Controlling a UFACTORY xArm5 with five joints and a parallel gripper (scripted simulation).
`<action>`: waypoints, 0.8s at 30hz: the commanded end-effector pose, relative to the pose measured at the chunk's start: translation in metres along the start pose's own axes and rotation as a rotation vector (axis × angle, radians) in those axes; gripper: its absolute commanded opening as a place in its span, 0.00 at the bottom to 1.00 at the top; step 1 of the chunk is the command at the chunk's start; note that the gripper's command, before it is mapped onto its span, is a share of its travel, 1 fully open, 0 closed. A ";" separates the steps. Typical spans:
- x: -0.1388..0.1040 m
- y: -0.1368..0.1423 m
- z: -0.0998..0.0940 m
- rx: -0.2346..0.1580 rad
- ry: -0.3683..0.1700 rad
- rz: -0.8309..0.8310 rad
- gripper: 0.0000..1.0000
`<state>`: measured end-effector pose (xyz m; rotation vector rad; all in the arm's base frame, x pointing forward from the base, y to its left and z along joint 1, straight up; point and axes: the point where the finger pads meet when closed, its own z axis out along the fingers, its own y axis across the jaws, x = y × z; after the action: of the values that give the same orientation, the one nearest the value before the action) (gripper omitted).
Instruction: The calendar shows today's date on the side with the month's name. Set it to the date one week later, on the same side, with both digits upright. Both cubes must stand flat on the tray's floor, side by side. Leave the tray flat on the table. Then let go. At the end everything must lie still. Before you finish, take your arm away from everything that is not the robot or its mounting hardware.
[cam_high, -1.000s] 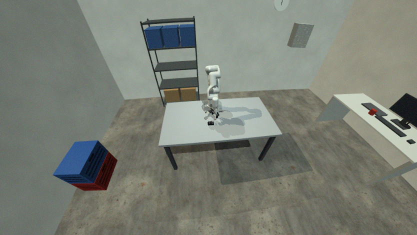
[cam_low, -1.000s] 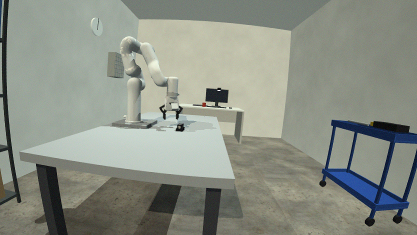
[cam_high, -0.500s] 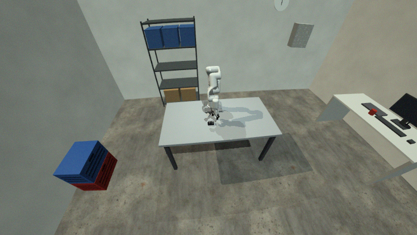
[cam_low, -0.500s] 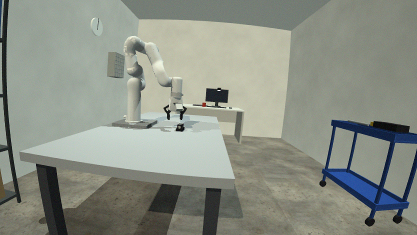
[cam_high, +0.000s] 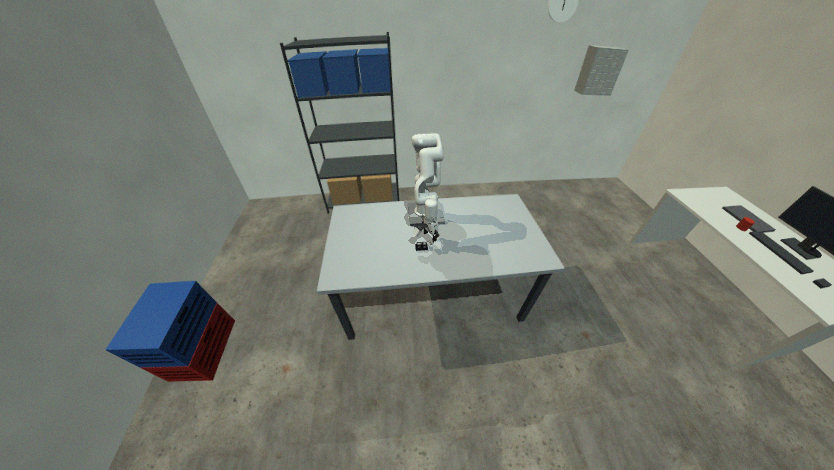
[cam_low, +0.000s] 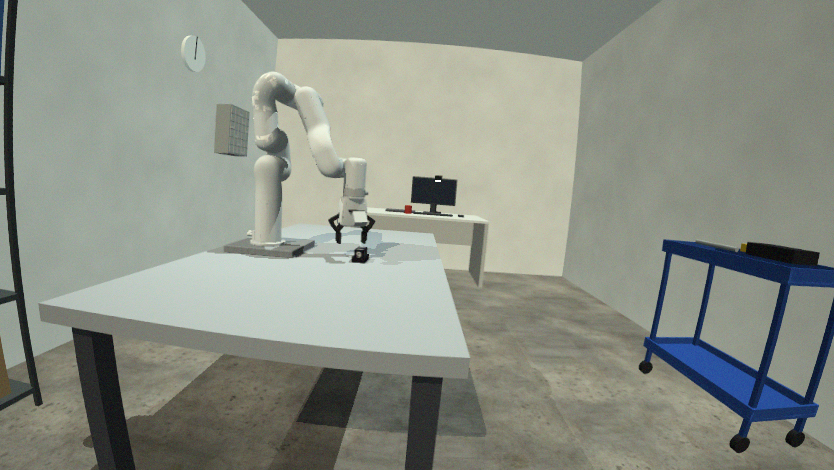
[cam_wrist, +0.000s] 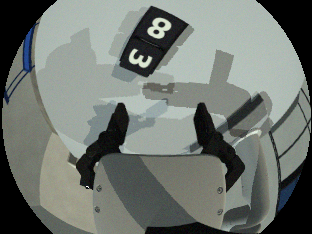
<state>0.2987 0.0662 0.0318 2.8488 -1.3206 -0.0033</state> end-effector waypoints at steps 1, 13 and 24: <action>0.001 -0.001 0.011 0.003 0.001 0.000 1.00; 0.001 -0.002 0.023 0.003 0.001 0.000 1.00; 0.001 -0.002 0.023 0.003 0.001 0.000 1.00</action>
<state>0.2994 0.0662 0.0085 2.8489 -1.3206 -0.0029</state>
